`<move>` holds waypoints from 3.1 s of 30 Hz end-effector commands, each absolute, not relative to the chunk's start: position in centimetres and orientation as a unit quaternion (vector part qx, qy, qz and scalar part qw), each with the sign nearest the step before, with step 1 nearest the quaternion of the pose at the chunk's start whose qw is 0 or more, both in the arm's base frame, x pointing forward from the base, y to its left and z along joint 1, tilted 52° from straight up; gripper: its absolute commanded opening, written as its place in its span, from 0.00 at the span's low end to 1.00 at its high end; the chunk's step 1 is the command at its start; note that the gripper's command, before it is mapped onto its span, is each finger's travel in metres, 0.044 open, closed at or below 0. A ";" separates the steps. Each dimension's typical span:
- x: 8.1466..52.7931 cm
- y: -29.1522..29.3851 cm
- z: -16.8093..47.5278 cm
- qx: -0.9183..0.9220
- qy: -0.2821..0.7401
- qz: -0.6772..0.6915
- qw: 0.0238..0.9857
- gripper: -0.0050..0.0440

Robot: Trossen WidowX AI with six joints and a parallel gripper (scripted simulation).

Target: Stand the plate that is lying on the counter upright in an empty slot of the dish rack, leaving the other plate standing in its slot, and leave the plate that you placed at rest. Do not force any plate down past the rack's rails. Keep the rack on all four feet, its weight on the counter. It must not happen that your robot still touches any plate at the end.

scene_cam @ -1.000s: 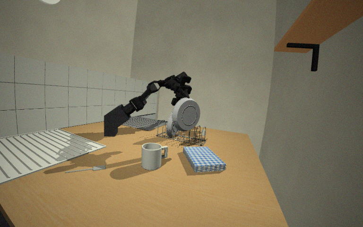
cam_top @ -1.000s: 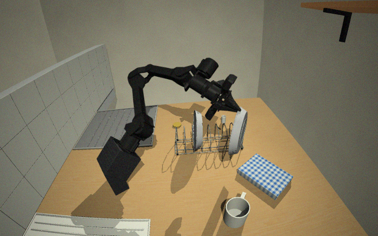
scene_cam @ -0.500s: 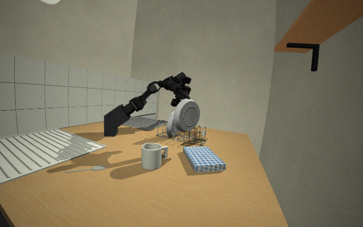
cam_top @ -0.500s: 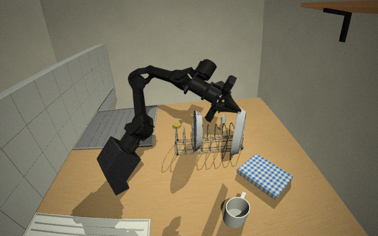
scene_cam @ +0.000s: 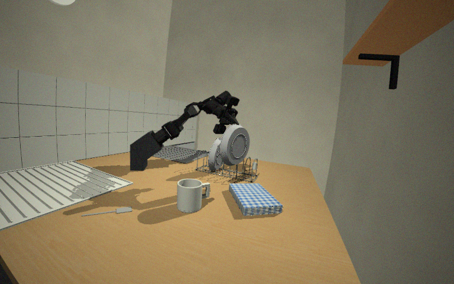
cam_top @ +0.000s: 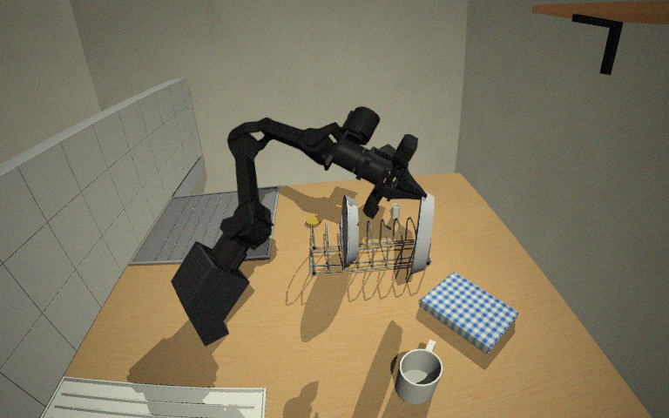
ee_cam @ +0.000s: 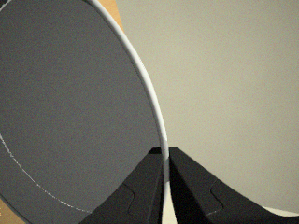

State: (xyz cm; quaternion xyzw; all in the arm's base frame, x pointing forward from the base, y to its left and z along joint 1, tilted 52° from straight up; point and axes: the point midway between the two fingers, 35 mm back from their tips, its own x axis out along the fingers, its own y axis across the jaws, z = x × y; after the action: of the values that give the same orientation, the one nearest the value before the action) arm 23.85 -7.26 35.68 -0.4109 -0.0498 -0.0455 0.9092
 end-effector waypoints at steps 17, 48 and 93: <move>23.9 -6.7 36.0 -0.438 -0.095 -0.027 0.894 0.10; 23.8 -5.4 36.8 -0.475 -0.168 0.009 0.864 0.10; 23.2 -0.6 41.0 -0.465 -0.183 0.000 0.866 0.10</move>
State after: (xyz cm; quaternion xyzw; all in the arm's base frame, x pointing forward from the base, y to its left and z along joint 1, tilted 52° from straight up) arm 23.73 -1.16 39.95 -0.4619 -0.1734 0.0027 0.8698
